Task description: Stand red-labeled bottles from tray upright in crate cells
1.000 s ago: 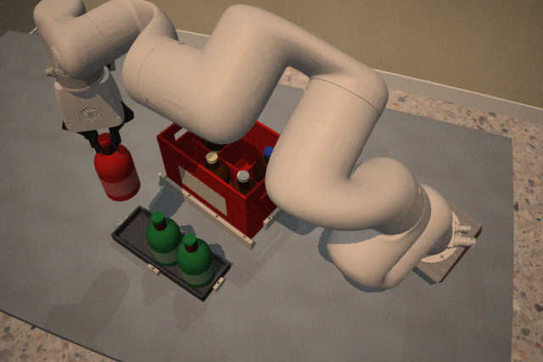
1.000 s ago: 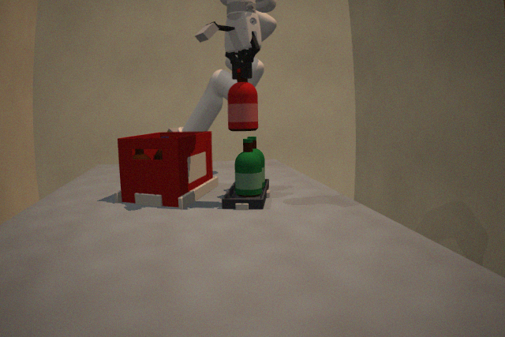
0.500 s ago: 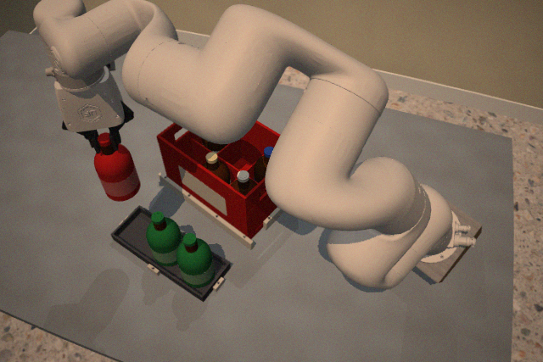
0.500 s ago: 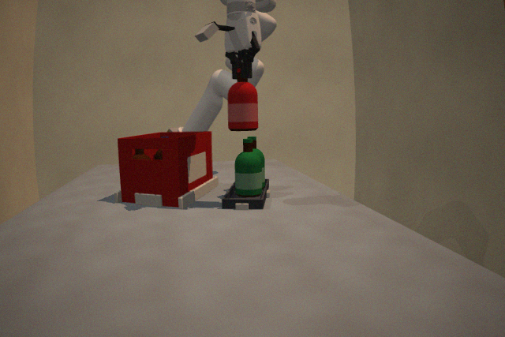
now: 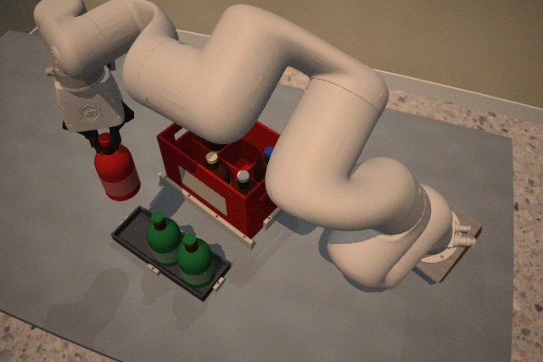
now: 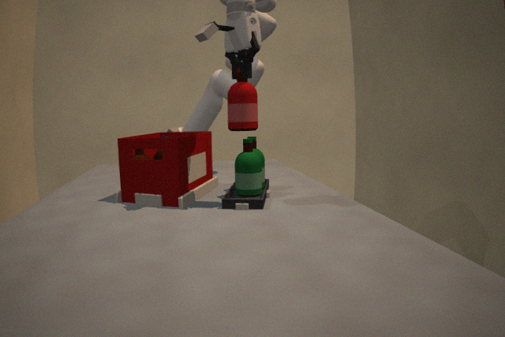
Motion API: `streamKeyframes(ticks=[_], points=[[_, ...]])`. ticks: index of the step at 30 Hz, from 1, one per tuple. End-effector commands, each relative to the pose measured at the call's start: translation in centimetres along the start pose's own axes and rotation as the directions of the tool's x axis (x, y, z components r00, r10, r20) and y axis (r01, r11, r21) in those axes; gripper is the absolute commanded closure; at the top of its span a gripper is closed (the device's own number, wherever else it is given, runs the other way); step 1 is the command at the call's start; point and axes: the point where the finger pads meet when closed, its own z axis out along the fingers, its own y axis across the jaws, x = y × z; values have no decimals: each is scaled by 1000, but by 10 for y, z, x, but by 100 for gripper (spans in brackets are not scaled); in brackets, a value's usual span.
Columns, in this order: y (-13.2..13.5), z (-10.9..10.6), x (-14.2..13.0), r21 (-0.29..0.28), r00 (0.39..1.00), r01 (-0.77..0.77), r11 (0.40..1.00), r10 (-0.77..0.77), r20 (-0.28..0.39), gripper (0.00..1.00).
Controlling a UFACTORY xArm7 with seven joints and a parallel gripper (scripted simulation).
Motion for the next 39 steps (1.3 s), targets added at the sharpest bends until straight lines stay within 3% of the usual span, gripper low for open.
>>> streamKeyframes(ticks=[1,39], points=[[0,-3,1,4,1000,0,1000,0,-5,100],[19,-3,10,4,1000,0,1000,0,-5,100]])
